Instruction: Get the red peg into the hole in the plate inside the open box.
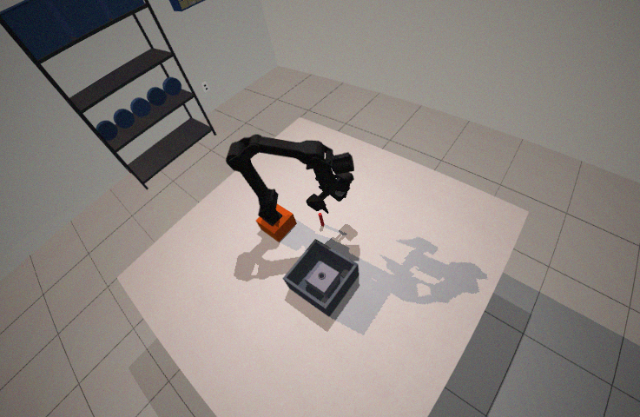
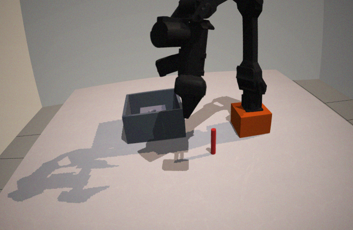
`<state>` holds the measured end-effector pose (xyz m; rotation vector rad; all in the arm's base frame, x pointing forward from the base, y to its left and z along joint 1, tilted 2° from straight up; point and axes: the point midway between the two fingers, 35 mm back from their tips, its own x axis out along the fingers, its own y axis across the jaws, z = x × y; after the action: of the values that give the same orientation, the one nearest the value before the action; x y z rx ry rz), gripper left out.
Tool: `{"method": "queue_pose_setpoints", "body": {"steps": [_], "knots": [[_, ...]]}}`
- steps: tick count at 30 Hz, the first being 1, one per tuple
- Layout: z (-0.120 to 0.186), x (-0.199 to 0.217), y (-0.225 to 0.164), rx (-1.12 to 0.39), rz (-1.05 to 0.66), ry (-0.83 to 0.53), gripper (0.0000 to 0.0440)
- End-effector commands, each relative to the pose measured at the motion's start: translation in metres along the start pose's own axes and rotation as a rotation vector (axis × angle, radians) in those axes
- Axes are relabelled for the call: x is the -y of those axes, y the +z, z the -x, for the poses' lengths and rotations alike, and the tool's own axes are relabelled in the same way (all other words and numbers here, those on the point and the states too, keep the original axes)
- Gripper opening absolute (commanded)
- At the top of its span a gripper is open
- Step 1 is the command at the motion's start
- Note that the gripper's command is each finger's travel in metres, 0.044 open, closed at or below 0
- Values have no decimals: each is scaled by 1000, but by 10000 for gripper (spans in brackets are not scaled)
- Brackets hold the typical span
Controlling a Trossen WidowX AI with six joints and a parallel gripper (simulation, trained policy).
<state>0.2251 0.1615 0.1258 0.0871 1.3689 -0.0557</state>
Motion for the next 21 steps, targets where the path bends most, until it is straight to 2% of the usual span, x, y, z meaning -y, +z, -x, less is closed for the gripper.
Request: {"method": "queue_pose_setpoints", "body": {"steps": [1, 11, 21], "knots": [[-4, 13, -16, -64, -125, -57, 440], [-15, 35, -50, -175, -384, -211, 440], [-37, 43, -67, -219, -501, -295, 440]]}}
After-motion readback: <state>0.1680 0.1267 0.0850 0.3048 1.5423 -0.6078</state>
